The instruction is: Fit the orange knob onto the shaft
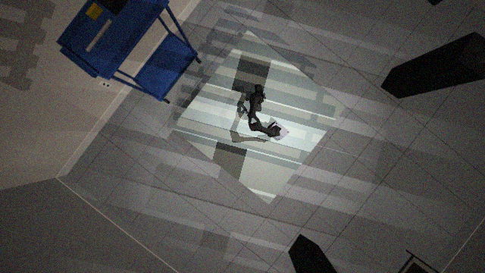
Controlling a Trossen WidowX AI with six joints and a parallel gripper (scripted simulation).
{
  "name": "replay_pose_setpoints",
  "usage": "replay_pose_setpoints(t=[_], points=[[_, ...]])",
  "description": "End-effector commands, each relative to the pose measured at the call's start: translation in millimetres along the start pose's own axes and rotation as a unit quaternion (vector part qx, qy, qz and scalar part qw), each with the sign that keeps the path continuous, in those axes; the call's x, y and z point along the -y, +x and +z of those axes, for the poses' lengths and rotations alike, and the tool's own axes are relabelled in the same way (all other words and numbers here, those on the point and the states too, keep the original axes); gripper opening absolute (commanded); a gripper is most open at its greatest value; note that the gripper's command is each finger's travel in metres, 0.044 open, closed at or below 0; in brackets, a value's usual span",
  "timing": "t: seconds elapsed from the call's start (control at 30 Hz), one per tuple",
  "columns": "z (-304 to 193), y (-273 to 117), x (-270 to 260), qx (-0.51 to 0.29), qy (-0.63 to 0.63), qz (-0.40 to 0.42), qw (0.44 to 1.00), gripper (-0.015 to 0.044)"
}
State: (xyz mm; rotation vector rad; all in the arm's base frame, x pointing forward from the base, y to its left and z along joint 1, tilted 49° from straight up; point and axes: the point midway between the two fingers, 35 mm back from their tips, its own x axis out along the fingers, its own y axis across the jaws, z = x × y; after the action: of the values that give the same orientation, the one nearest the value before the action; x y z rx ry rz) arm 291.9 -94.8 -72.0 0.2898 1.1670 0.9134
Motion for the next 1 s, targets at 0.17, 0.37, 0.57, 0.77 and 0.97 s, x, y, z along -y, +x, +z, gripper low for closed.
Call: replay_pose_setpoints(t=[0.17, 0.37, 0.57, 0.77, 0.97], points=[[1.2, -1.4, 0.9, 0.0, -0.005, -0.003, 1.0, 0.0], [0.5, -0.7, -0.1, 0.0, -0.005, -0.003, 1.0, 0.0], [0.5, 1.7, 0.4, 0.0, -0.005, -0.003, 1.0, 0.0], [0.3, 2.2, 0.6, 0.0, -0.005, -0.003, 1.0, 0.0], [1.3, -1.8, 1.5, 0.0, -0.005, -0.003, 1.0, 0.0]])
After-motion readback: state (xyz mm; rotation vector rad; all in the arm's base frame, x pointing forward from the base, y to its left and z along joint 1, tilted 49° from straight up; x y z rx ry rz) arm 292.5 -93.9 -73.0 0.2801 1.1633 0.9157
